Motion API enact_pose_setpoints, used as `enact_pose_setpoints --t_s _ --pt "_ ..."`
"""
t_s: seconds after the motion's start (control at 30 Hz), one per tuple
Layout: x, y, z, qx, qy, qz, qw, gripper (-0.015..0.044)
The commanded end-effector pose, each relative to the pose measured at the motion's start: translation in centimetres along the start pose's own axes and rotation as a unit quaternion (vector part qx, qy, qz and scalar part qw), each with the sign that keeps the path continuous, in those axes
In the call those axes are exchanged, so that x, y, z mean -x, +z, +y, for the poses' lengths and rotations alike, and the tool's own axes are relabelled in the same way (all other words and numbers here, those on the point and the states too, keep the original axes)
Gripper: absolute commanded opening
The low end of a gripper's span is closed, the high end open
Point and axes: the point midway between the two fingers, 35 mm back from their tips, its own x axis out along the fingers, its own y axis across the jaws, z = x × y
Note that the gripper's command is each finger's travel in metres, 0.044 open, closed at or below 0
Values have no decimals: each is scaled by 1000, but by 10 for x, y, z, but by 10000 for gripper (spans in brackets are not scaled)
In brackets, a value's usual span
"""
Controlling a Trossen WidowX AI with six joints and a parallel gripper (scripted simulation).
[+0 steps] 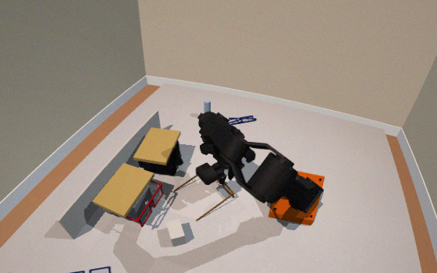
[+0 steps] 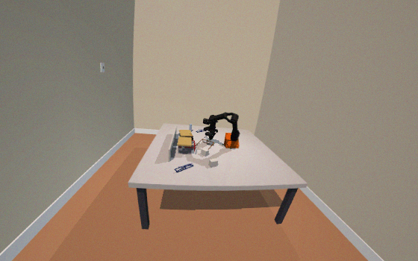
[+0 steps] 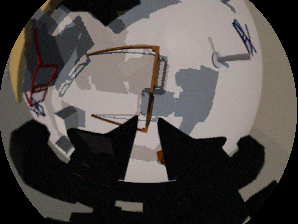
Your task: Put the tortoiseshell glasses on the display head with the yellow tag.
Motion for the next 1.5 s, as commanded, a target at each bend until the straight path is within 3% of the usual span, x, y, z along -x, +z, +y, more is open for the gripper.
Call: enact_pose_setpoints --t_s 0.0,0.8,1.47 --pt "-7 0 1 -3 3 1 1000 140" --pt "-43 -3 1 -3 4 3 1000 140" --pt "-40 -2 1 0 1 2 1000 7"
